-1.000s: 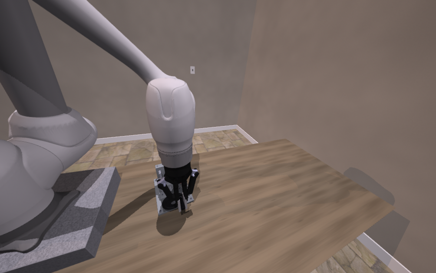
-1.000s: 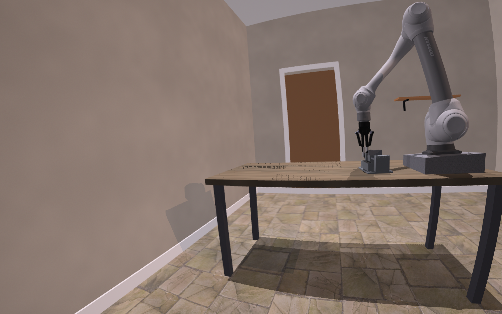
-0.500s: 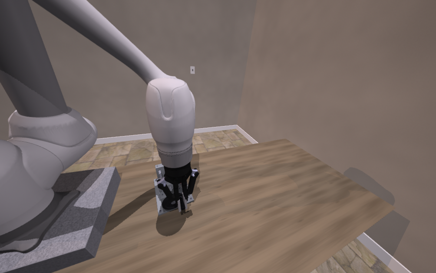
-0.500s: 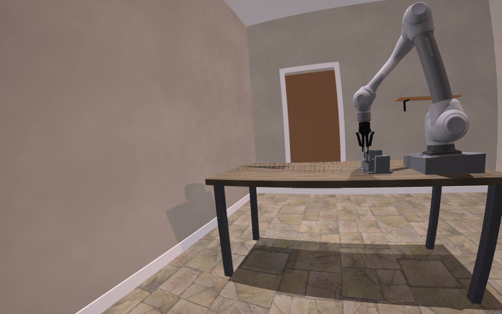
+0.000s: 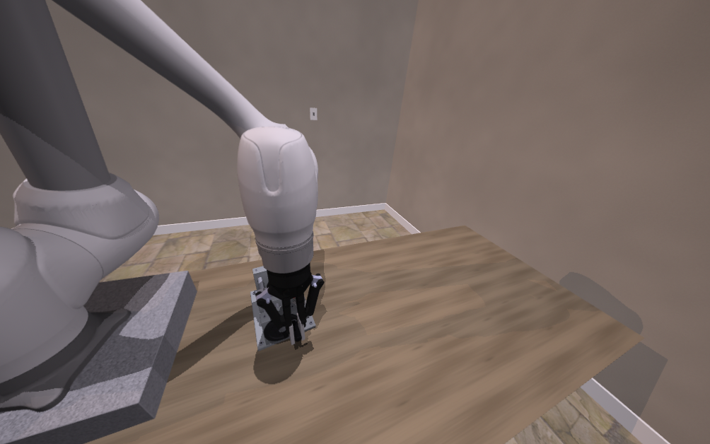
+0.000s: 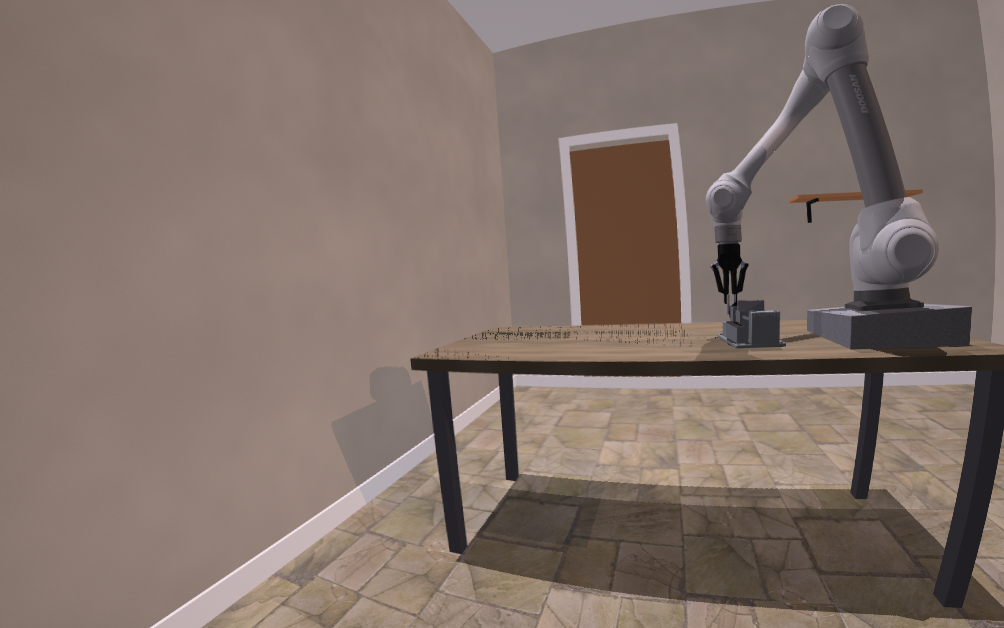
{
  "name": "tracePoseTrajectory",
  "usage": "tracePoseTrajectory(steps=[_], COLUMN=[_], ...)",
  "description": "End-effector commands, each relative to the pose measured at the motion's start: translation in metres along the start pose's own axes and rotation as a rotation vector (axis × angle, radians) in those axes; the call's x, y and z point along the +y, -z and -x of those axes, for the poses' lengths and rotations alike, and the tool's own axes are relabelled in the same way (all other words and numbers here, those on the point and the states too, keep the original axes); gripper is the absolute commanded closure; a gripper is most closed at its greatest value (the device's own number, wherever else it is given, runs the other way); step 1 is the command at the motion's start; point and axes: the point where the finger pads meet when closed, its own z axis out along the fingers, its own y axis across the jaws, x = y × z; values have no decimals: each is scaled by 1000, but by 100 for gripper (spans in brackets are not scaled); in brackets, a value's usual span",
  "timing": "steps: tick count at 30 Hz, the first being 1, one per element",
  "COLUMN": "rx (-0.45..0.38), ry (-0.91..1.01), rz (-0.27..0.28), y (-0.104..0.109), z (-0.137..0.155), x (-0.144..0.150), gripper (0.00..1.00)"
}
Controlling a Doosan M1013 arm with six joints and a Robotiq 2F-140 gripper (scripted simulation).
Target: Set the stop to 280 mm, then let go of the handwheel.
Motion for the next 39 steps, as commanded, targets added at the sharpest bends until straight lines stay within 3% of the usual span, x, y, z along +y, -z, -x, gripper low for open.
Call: tracePoseTrajectory(steps=[1,39], rx=[0,0], ry=[0,0], rz=[0,0], y=[0,4], z=[0,0], x=[0,2], gripper=[96,96])
